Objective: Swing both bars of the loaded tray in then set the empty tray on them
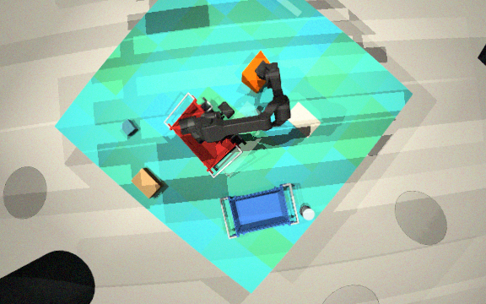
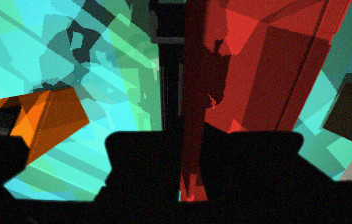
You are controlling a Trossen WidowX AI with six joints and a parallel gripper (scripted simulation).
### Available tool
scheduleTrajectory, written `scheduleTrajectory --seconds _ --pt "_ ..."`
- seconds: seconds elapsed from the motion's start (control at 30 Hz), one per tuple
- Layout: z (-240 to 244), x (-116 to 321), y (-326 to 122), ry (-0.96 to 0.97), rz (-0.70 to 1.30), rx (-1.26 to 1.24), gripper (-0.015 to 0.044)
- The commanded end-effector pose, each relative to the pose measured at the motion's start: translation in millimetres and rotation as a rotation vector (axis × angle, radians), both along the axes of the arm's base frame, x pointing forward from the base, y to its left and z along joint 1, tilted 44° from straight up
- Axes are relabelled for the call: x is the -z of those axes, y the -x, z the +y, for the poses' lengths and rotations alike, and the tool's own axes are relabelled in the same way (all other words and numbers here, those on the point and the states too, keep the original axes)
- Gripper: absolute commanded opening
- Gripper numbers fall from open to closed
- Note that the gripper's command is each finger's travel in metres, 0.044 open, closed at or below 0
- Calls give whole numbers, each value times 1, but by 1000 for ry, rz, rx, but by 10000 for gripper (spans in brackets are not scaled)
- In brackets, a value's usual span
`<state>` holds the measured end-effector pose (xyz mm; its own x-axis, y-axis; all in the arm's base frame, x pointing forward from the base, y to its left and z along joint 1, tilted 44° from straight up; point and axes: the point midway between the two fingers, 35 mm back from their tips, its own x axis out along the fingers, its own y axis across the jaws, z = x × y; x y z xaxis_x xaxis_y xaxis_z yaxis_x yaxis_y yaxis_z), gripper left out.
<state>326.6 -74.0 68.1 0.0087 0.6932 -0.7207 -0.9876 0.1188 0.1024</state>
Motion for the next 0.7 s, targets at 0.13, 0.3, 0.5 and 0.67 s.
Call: scheduleTrajectory --seconds 0.13,0.3,0.5,0.67 --pt "4 3 -1 4 -20 18 0" --pt "7 7 -1 3 -20 18 0" --pt "10 10 3 3 -20 18 0" --pt "12 12 5 3 -20 18 0"
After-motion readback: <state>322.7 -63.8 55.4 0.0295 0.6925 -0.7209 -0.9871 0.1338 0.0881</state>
